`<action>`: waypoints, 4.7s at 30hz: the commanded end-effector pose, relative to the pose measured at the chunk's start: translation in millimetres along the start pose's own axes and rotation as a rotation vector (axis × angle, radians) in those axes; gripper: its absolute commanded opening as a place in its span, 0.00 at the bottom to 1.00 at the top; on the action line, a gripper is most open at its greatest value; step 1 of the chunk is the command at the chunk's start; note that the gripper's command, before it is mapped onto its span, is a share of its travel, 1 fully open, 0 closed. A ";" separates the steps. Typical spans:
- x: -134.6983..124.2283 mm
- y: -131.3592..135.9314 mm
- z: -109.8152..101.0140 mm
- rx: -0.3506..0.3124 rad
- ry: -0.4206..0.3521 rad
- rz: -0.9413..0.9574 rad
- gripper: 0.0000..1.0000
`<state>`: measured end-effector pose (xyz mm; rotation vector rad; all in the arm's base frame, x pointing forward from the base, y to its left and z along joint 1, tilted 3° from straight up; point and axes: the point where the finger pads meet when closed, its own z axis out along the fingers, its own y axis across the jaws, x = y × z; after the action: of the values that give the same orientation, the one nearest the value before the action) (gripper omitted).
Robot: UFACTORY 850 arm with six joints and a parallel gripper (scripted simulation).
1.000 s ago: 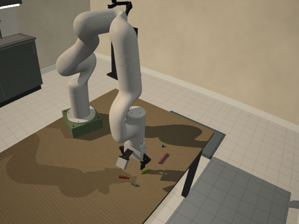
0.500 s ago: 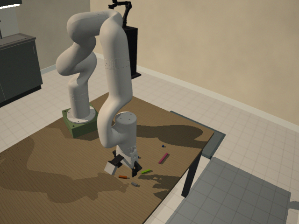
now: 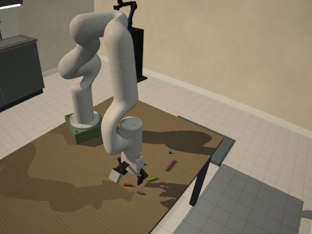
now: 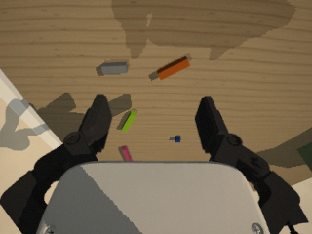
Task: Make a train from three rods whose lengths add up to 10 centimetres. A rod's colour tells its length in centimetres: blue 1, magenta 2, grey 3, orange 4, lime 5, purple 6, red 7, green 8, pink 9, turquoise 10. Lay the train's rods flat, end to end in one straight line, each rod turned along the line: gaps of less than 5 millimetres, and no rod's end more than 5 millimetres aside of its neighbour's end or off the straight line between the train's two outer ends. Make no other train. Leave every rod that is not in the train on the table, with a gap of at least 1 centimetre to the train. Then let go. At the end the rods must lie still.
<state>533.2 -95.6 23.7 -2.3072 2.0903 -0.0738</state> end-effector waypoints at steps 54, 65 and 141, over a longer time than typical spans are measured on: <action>0.3 -0.9 -0.7 0.002 0.001 0.000 1.00; 0.2 -0.9 -0.7 0.002 0.001 -0.060 1.00; -0.9 -1.4 -0.5 -0.001 0.004 -1.570 1.00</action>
<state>533.7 -94.4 23.5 -3.1534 -0.1549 -0.0832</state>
